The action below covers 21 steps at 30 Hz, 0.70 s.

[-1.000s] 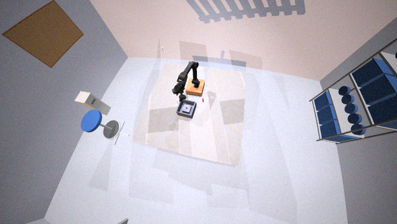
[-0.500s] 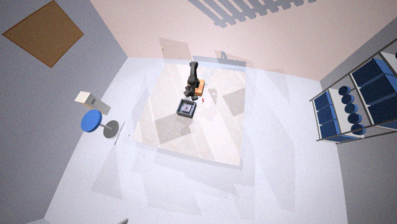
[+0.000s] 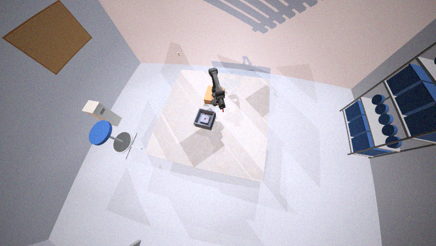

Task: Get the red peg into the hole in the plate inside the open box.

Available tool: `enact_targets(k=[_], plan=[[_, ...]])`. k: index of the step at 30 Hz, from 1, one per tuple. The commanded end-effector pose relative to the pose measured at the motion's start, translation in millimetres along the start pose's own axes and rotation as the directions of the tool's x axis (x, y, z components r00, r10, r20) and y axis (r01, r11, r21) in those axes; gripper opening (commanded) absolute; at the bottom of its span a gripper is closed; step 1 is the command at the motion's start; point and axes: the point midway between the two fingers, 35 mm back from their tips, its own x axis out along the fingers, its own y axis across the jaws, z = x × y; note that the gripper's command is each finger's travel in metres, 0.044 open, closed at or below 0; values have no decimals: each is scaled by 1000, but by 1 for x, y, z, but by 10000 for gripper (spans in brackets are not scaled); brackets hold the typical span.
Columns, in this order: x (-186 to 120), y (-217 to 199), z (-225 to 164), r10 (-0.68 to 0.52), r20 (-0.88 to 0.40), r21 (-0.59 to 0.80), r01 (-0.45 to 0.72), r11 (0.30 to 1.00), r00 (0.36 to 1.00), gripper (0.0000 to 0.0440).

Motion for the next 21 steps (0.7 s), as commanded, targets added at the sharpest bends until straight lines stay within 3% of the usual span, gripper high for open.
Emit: enact_targets(k=[1, 10, 21], plan=[[16, -1, -20, -70, -30, -7, 70, 998, 997, 440], [50, 7, -40, -118, -37, -34, 117, 993, 992, 440], [95, 27, -47, -78, -25, -66, 77, 995, 997, 440]])
